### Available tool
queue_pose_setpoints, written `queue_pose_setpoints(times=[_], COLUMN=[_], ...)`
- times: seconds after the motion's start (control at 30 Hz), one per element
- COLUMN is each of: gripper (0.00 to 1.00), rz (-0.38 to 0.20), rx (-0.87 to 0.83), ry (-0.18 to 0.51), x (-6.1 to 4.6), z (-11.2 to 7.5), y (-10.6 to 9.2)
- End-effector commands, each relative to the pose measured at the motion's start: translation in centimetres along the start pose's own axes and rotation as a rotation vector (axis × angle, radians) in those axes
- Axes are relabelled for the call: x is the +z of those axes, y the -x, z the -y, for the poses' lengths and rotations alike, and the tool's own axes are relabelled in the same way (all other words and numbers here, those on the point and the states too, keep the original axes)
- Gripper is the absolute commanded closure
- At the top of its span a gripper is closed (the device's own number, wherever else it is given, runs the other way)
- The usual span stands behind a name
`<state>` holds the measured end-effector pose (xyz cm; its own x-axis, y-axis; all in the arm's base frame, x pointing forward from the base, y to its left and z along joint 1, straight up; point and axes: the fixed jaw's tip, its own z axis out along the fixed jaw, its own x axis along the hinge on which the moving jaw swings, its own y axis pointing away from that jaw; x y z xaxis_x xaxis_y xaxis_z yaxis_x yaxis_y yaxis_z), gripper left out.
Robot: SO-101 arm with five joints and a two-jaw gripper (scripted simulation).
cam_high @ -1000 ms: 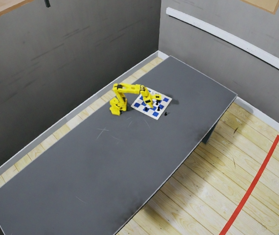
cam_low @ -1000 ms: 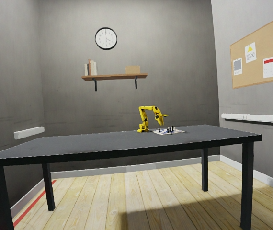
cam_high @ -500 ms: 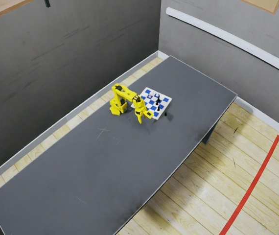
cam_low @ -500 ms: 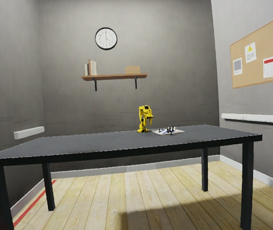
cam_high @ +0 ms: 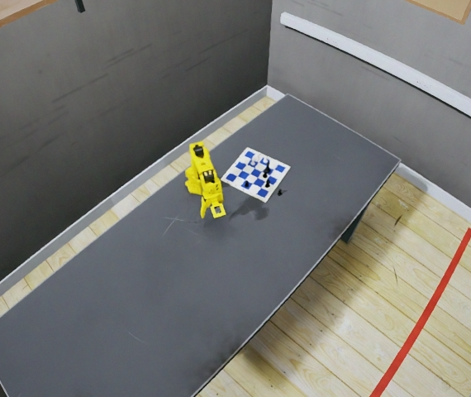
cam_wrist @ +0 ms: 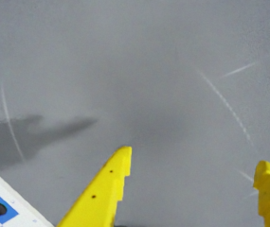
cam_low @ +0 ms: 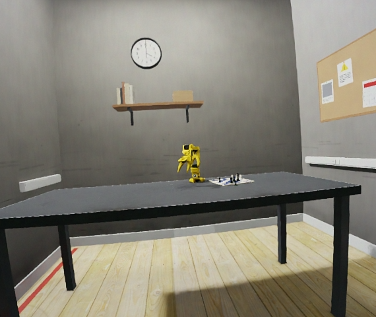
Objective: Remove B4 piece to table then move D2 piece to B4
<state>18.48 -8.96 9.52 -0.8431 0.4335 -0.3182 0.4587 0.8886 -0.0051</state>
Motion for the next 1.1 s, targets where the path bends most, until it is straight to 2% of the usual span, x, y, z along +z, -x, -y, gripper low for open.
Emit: queue_pose_setpoints(times=[0.0,0.1,0.17,0.47,1.07], gripper=[0.64,0.63,0.63,0.60,0.60], rz=[-0.008,-0.019,-0.019,-0.038,-0.042], rx=[0.118,0.194,0.194,0.334,0.364], ry=[-0.044,-0.069,-0.069,-0.111,-0.120], x=[-0.5,-0.7,-0.7,-1.3,-1.4], z=[3.0,4.6,4.6,7.4,8.0], y=[0.1,-0.3,-0.3,-1.3,-1.6])
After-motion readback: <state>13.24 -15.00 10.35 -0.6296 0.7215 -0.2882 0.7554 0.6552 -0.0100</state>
